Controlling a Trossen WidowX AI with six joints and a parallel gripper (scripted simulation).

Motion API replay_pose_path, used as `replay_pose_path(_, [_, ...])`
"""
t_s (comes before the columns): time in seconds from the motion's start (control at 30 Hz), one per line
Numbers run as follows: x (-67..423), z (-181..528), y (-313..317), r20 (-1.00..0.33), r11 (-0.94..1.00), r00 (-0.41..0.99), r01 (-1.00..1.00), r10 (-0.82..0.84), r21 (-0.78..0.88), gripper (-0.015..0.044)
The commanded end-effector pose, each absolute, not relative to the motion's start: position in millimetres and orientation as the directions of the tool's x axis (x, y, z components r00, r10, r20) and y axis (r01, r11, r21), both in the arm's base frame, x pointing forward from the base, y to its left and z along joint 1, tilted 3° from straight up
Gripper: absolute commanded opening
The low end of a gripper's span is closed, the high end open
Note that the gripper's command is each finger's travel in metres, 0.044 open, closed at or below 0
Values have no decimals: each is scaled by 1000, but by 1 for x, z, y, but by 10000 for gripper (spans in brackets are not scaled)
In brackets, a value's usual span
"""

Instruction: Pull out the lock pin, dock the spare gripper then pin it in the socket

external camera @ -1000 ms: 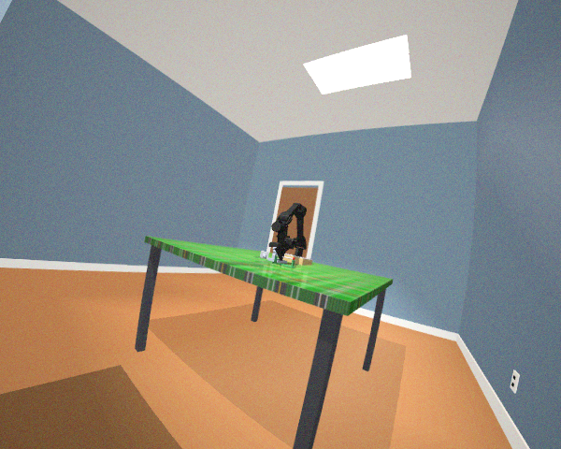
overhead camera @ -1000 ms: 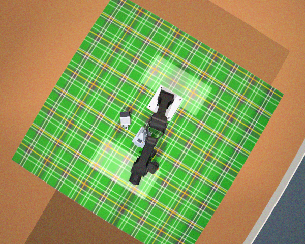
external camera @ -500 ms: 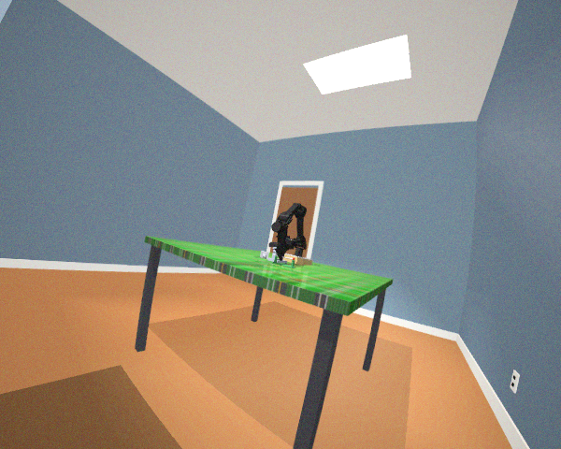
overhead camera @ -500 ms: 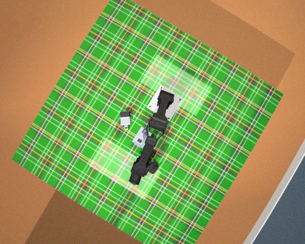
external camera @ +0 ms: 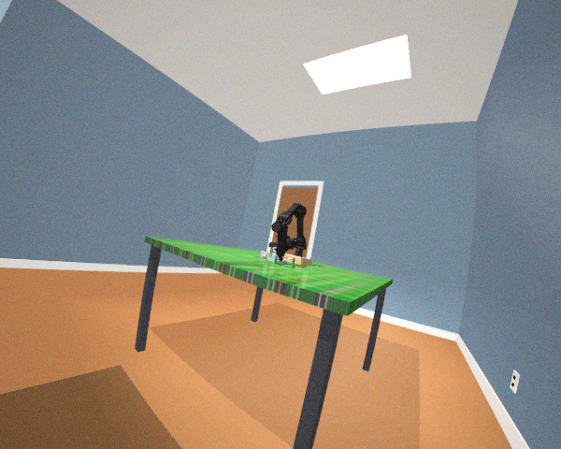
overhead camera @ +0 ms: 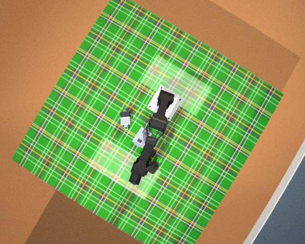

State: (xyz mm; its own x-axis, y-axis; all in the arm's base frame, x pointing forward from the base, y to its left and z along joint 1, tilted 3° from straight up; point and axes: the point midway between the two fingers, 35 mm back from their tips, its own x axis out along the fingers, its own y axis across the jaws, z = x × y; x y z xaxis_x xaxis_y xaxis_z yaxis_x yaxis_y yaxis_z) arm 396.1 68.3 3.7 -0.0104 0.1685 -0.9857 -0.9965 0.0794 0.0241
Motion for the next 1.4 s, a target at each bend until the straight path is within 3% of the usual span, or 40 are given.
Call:
replay_pose_path(0.0, [396,4,68,-986,80,-10,-997,168,24,0])
replay_pose_path(0.07, [396,4,68,-986,80,-10,-997,168,24,0])
replay_pose_path(0.63, [395,17,68,-986,80,-17,-996,168,31,440])
replay_pose_path(1.37, [385,54,66,-985,81,-55,-994,164,69,440])
